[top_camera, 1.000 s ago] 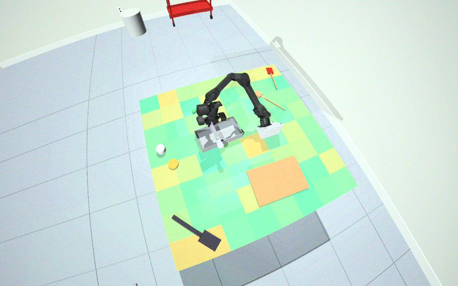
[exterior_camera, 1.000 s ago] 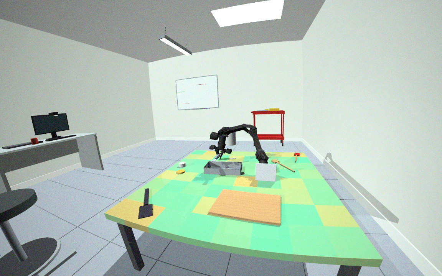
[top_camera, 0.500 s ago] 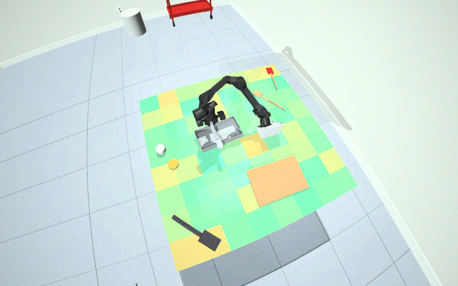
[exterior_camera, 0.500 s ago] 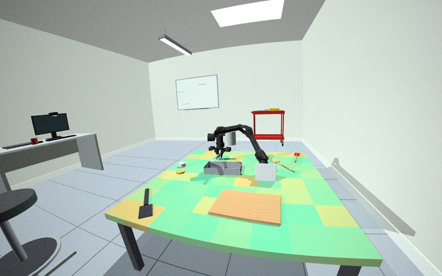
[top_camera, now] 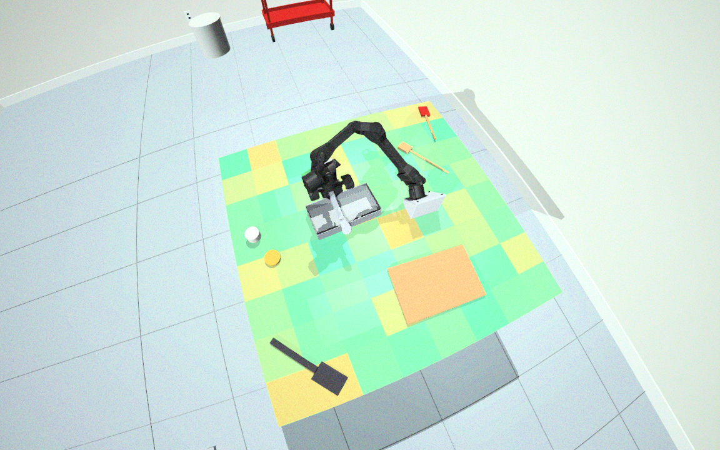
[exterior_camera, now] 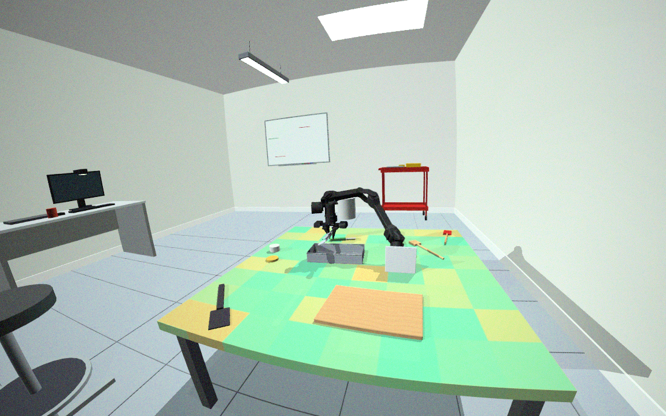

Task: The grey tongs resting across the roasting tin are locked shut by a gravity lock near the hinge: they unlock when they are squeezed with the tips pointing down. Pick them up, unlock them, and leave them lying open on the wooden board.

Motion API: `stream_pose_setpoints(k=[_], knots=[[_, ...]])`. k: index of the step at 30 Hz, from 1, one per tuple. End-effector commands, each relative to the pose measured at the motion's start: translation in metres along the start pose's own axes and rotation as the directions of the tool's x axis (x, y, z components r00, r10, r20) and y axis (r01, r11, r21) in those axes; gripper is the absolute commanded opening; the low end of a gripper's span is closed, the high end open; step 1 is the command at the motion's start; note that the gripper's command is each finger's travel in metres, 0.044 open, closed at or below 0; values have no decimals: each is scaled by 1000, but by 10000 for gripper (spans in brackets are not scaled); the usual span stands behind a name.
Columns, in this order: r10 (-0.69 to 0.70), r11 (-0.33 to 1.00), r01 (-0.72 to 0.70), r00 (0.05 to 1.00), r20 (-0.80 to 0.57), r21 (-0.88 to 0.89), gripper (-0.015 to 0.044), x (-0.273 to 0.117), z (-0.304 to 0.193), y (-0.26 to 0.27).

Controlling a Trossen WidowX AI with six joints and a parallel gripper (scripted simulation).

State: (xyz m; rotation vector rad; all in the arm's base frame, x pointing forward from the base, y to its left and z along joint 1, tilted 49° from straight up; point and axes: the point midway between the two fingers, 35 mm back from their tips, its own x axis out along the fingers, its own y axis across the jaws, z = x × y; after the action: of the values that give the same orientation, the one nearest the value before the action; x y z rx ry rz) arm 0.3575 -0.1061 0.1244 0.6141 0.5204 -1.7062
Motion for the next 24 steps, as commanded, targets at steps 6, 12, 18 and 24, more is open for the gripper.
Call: stream_pose_setpoints(k=[6, 12, 18, 24], knots=[[10, 984, -15, 1000, -25, -180, -150, -9, -54, 12], [16, 948, -28, 999, -40, -318, -150, -15, -99, 16], [17, 895, -37, 999, -49, -446, -150, -19, -143, 15], [13, 825, -40, 999, -51, -563, -150, -22, -186, 9]])
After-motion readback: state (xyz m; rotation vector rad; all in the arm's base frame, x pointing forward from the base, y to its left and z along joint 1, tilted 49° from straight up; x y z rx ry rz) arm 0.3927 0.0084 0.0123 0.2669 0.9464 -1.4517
